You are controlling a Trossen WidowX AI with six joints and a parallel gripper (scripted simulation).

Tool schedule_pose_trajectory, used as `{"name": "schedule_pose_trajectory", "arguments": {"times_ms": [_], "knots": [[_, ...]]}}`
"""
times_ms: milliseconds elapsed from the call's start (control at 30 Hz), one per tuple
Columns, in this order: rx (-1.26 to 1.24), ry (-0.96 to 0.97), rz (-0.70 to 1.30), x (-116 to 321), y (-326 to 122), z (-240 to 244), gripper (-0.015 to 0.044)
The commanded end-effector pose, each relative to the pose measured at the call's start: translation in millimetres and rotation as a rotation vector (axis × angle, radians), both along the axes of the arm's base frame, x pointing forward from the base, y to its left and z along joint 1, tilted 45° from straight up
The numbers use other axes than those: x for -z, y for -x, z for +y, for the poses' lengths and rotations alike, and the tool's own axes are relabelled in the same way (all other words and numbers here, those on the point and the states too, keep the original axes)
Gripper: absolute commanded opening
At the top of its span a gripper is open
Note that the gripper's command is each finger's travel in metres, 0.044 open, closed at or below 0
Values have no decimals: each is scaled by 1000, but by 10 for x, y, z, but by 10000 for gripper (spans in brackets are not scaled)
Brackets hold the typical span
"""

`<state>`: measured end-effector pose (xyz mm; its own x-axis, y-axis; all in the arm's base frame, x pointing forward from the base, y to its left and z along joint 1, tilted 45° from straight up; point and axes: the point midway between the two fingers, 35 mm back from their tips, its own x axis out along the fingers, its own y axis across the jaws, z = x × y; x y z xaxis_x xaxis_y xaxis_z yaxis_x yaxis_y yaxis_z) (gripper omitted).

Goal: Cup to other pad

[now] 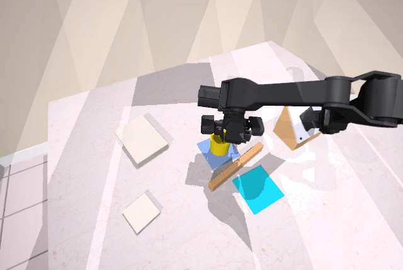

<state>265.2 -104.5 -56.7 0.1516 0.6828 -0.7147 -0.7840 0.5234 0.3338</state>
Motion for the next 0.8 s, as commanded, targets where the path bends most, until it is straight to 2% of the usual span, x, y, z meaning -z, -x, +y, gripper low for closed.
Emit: {"name": "schedule_pose_trajectory", "arguments": {"times_ms": [0,400,767], "knots": [[4,-7,3,46,5,58,167],[4,-8,3,136,-3,161,167],[-2,-3,1,125,-10,144,93]]}}
